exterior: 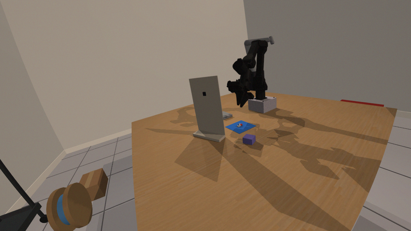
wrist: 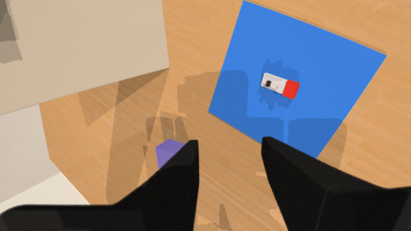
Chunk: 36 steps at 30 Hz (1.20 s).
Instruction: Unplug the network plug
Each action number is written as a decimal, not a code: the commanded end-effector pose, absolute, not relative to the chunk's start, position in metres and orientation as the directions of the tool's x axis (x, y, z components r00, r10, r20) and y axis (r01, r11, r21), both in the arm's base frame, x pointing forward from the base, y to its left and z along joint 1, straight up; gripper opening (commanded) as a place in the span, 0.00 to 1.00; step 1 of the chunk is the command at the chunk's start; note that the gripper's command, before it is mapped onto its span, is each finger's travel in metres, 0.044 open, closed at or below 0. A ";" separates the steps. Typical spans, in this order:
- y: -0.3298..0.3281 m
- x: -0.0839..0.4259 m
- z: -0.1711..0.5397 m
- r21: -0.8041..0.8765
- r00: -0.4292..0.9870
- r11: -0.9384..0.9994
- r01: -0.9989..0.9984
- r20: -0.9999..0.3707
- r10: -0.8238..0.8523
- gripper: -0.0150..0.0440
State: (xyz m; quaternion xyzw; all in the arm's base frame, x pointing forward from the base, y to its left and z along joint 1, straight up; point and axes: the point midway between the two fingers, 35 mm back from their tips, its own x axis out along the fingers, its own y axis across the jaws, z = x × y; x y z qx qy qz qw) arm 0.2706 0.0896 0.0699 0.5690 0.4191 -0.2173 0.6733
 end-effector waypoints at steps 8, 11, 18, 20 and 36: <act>0.089 0.270 0.082 0.584 0.554 0.258 0.770 -0.812 0.184 0.52; 0.090 0.271 0.092 0.584 0.554 0.258 0.770 -0.812 0.185 0.52; 0.091 0.273 0.115 0.585 0.555 0.257 0.770 -0.811 0.185 0.52; 0.091 0.274 0.122 0.585 0.555 0.257 0.770 -0.811 0.185 0.52; 0.089 0.267 0.178 0.585 0.554 0.255 0.770 -0.811 0.185 0.52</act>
